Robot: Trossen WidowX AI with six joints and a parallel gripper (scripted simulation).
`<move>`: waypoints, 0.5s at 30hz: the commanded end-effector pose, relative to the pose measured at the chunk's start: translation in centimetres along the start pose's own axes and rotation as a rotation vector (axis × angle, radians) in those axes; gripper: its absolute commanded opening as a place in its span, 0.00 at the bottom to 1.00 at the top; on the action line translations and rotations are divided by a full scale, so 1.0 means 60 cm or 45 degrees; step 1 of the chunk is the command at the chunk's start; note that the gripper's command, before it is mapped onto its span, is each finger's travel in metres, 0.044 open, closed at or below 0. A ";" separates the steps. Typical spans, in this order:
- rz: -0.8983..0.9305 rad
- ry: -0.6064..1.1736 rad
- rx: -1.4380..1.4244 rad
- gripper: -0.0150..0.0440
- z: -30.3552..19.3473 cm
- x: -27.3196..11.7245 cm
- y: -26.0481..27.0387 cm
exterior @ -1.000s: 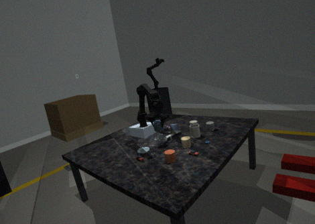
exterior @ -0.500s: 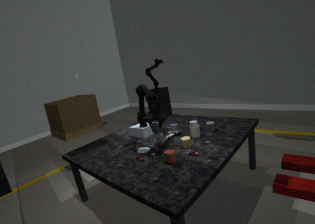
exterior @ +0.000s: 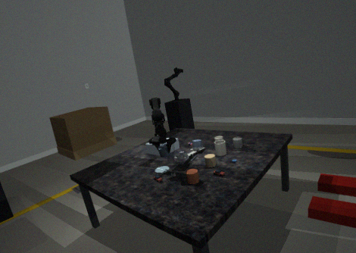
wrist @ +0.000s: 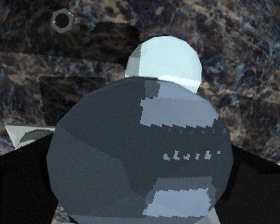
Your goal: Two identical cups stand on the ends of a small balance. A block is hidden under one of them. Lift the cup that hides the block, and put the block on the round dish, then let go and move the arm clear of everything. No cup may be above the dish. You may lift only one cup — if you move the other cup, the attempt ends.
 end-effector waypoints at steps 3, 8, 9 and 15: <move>0.001 -0.025 0.000 0.25 0.011 0.014 -0.063; -0.002 -0.027 0.002 0.25 0.013 0.031 -0.111; -0.002 -0.027 0.004 0.25 0.013 0.035 -0.121; -0.007 -0.030 0.016 0.25 0.008 0.057 -0.178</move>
Point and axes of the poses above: the point midway between the two fingers, 35 mm back from their tips, its own x axis out along the fingers, its own y axis across the jaws, z = x × y, the point moved 10 cm from there along -x, back along the fingers, and after that the axes turned 12 degrees about -x, right-handed, at the moved point
